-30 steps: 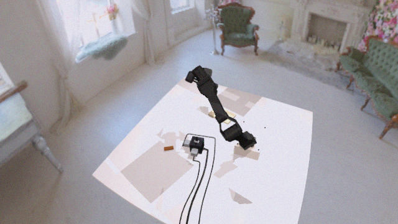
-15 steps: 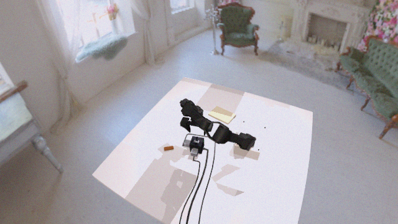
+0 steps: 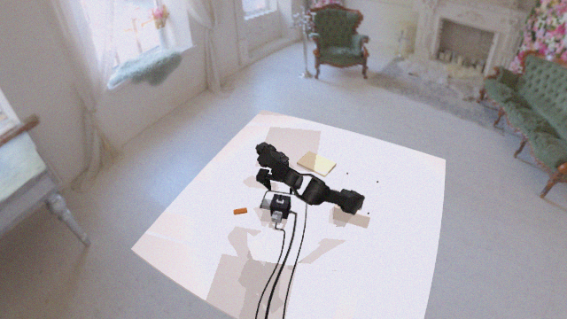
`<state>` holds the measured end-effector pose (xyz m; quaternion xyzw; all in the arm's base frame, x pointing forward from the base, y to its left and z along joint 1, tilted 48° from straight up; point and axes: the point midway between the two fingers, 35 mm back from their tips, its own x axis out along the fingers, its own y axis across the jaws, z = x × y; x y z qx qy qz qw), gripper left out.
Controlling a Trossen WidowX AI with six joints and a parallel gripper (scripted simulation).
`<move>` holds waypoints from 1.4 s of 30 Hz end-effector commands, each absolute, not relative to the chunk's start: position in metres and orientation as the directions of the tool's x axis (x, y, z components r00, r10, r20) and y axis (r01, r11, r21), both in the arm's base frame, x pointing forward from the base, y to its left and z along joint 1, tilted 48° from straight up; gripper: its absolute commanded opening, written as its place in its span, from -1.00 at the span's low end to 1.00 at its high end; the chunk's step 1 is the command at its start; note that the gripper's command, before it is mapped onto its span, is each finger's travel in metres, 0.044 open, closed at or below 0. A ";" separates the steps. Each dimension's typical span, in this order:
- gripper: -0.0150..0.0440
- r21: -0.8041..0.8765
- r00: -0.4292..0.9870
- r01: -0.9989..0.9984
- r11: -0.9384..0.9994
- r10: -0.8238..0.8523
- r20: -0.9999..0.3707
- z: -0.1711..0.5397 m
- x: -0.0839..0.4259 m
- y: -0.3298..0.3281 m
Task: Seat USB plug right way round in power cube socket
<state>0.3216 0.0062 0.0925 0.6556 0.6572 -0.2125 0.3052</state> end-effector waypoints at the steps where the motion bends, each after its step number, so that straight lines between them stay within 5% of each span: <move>1: 1.00 0.119 0.048 0.992 0.046 0.735 -0.676 0.090 0.322 0.009; 22: 1.00 0.120 0.048 0.992 0.045 0.736 -0.676 0.077 0.324 0.023; 38: -0.42 0.120 0.045 0.992 0.050 0.733 -0.679 0.078 0.323 0.022; 42: -0.49 0.120 0.045 0.992 0.050 0.733 -0.679 0.078 0.323 0.022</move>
